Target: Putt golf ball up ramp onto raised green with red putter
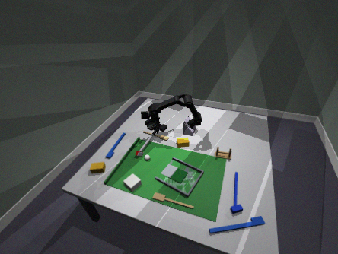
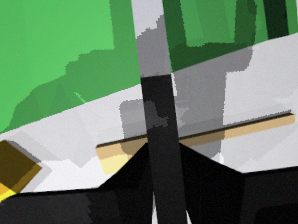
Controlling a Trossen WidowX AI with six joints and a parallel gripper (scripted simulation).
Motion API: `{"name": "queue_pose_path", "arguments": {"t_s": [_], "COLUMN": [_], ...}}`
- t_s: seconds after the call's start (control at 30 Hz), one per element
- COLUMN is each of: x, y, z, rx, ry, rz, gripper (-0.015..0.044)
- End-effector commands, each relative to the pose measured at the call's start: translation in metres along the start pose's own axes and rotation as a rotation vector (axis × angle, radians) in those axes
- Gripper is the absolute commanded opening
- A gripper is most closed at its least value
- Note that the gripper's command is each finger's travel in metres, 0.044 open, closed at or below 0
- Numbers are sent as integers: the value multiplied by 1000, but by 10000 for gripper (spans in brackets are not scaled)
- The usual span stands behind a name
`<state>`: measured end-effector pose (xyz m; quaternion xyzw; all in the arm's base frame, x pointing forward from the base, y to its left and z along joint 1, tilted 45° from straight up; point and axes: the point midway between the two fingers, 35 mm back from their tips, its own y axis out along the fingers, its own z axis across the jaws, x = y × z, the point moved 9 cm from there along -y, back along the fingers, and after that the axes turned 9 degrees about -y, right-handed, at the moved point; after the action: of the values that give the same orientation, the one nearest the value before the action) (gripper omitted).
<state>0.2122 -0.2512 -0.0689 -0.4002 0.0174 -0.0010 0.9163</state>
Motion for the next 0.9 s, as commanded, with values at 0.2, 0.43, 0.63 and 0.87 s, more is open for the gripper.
{"name": "queue_pose_path", "arguments": {"t_s": [0.2,0.43,0.63,0.87], "x": [-2,-6,-4,17], "y": [0,2,2,-1], "z": [-10,-29,-18,74], "rx": [1,3,6,9], "ry": [2,7,15,10], "rz": [-2,-6,-6,-6], "gripper": [0,0,0,0]}}
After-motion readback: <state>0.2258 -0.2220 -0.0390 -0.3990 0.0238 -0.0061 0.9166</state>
